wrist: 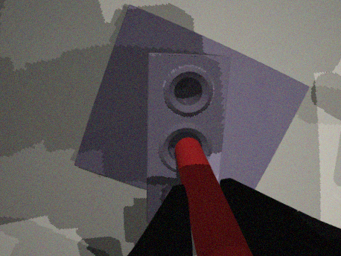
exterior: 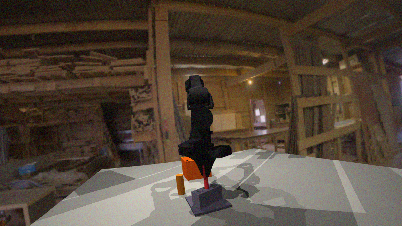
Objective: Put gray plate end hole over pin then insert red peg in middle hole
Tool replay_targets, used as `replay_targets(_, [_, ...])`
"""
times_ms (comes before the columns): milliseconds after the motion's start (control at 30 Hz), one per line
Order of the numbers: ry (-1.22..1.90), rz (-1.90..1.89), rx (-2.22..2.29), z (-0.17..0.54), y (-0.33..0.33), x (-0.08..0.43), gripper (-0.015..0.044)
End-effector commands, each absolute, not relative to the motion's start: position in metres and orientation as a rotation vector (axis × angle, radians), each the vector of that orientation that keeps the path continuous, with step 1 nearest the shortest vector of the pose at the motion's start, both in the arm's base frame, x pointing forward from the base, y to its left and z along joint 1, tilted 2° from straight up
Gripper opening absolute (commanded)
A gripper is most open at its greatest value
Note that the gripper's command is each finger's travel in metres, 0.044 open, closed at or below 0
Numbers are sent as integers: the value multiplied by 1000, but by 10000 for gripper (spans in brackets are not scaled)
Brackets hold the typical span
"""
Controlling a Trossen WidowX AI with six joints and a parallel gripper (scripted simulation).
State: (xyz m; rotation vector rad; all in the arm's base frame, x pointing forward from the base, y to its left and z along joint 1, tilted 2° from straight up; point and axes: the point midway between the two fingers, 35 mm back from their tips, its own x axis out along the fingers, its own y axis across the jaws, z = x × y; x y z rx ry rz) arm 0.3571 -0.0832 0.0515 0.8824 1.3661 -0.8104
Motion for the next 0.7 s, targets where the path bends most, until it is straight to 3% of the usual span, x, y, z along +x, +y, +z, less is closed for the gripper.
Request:
replay_targets(0, [1364,-810,883,52,-83,357,0])
replay_targets(667, [1364,-810,883,50,-83,360,0])
